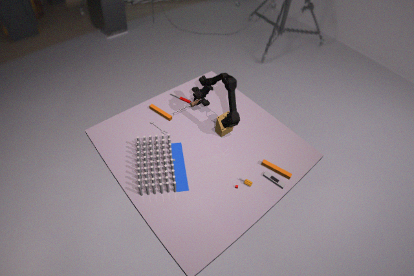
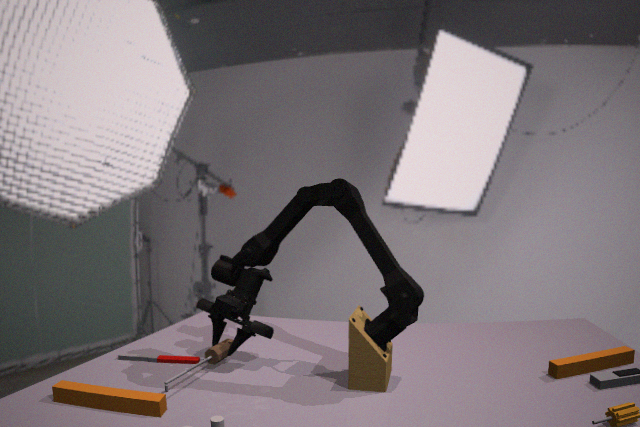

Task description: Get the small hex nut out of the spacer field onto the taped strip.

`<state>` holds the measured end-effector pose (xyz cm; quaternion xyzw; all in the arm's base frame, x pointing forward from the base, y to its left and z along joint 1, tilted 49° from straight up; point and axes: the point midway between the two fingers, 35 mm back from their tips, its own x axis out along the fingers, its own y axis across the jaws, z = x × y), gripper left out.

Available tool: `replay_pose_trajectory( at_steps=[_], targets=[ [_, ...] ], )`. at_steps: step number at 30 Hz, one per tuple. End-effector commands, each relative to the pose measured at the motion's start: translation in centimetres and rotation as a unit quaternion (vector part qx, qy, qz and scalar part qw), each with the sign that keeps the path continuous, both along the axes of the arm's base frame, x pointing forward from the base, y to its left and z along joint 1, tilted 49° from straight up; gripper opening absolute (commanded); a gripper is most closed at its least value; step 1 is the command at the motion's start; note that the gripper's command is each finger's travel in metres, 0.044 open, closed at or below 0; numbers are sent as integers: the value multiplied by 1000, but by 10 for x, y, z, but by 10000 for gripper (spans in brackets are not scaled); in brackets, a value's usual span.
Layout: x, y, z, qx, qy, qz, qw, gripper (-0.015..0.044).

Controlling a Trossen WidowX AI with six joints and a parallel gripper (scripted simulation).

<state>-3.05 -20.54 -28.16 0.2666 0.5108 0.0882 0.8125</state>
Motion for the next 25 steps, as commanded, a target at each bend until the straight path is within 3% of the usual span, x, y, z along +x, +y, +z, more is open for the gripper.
replay_pose_trajectory(
  at_steps=[1,9,25],
  targets=[
    [1,4,-1,-2,-1,2,1000,0],
    [2,11,-6,-2,-1,2,1000,0],
    [2,8,-5,0,0,0,1000,420]
  ],
)
